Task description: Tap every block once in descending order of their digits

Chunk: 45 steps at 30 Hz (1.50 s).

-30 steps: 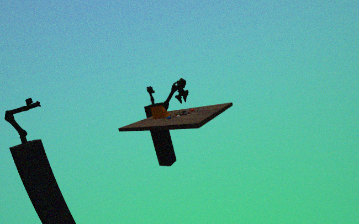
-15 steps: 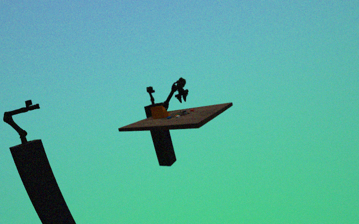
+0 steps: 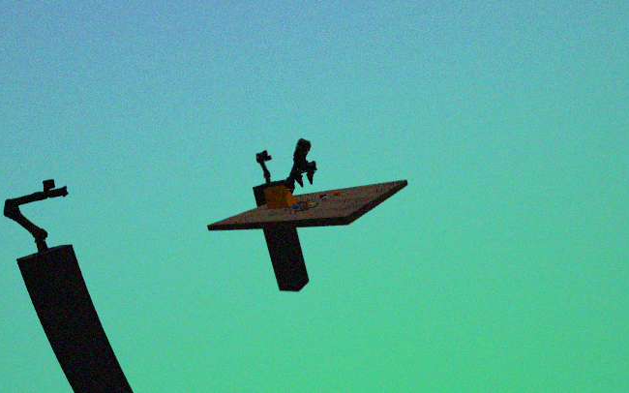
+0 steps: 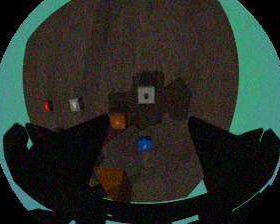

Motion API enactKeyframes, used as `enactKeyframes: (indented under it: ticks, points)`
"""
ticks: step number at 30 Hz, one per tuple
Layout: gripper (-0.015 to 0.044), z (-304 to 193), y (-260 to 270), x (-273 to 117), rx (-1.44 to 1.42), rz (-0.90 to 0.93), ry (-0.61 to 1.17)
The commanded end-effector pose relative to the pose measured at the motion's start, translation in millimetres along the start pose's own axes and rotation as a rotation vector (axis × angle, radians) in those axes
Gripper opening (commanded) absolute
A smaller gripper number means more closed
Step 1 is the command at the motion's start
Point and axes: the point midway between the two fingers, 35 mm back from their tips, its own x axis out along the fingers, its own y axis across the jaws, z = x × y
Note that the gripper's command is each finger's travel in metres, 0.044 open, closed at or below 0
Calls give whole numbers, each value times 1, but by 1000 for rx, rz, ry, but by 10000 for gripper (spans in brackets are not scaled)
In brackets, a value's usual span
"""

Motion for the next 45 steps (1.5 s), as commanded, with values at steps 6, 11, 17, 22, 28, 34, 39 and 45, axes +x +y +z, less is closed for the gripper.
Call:
enactKeyframes:
  ticks: [6, 11, 17, 22, 28, 34, 39, 45]
  points:
    - [400, 3, -1, 2, -17, -5, 8]
    - [400, 3, -1, 2, -17, -5, 8]
    - [374, 3, -1, 5, -18, -5, 9]
    - [242, 4, -2, 63, -41, 2, 23]
    - [85, 2, -1, 84, -49, 5, 29]
    - [20, 2, -1, 84, -49, 5, 29]
    - [20, 2, -1, 84, -49, 5, 29]
    - [20, 2, -1, 89, -49, 5, 29]
